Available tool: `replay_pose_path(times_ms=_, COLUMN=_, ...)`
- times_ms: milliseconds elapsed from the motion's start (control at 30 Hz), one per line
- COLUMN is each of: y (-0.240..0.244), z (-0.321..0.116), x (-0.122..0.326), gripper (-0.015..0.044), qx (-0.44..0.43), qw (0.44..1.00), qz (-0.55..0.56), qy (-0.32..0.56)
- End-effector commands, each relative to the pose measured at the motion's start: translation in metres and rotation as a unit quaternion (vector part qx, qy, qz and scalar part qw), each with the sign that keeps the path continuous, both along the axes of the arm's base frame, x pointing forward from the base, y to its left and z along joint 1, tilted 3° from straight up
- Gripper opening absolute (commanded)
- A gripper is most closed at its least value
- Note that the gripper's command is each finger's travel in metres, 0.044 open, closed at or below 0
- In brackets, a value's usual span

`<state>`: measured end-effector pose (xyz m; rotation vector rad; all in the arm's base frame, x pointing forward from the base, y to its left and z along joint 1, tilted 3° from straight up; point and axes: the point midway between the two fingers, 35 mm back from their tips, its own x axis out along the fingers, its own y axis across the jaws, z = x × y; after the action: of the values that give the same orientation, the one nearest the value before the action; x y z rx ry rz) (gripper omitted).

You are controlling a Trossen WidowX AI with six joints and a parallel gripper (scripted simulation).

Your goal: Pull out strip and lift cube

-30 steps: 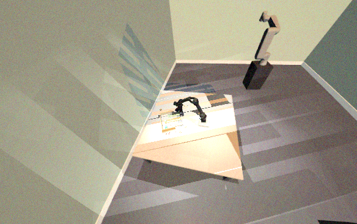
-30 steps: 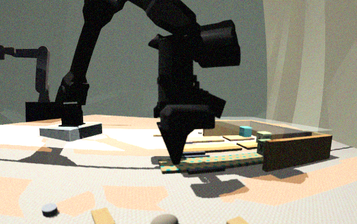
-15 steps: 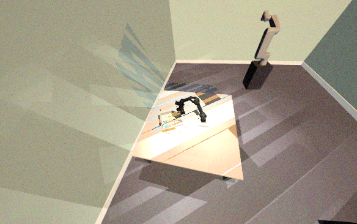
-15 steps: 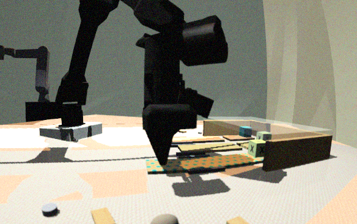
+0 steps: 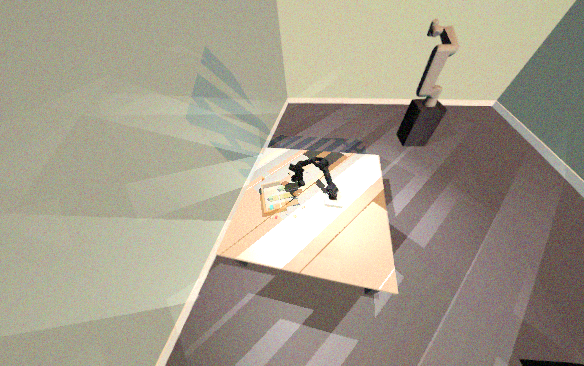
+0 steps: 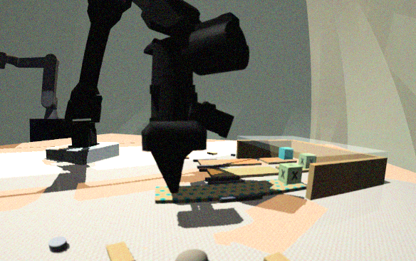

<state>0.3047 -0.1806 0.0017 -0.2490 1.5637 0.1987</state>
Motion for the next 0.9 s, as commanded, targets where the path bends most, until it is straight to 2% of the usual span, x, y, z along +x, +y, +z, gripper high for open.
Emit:
replay_pose_path(times_ms=0, y=-0.002, z=-0.007, x=-0.013, gripper=0.0, qx=0.002, qw=1.0, qz=-0.002, qy=0.015)
replay_pose_path(times_ms=867, y=-0.013, z=-0.005, x=-0.051, gripper=0.0, qx=0.001, qw=1.0, qz=-0.002, qy=0.016)
